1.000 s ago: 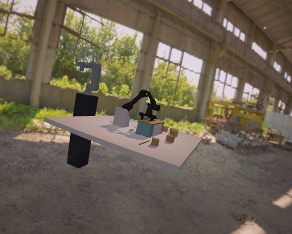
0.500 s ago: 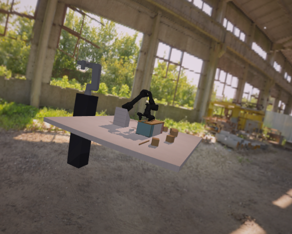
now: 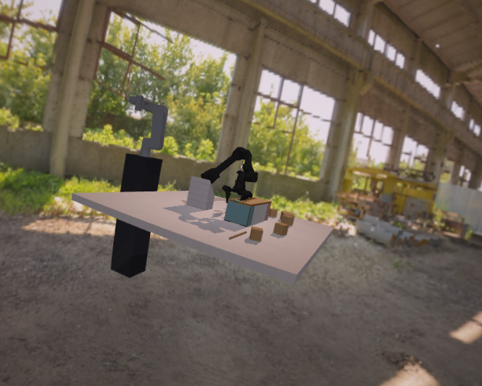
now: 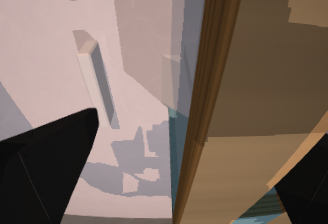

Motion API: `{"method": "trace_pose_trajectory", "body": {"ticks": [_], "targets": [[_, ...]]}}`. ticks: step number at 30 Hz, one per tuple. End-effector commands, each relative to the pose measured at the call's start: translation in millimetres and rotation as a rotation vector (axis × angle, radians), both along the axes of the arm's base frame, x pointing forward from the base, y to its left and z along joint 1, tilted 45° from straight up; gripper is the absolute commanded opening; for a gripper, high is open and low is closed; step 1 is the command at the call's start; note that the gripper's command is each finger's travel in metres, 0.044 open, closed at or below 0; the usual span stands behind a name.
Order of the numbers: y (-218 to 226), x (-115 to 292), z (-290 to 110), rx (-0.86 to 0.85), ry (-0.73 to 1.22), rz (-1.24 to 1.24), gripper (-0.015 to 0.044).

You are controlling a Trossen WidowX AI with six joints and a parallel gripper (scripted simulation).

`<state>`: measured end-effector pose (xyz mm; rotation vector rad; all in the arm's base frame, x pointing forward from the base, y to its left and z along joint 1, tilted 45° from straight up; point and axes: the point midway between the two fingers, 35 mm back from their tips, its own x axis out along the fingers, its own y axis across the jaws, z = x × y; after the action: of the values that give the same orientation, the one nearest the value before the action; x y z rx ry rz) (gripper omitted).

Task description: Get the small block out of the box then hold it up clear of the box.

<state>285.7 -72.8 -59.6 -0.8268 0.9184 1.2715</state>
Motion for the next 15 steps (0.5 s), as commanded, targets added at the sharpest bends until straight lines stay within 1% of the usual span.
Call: {"method": "trace_pose_trajectory", "body": {"ticks": [1, 6, 9, 12, 15], "targets": [[-11, 2, -9, -0.007, -0.007, 0.004, 0.0400], [-16, 1, -10, -0.007, -0.007, 0.004, 0.0400], [-29, 0, 5, -0.006, -0.003, 0.002, 0.0400], [-51, -6, 33, -0.003, 0.003, -0.002, 0.0400], [-53, -7, 35, -0.003, 0.003, -0.002, 0.0400]]}}
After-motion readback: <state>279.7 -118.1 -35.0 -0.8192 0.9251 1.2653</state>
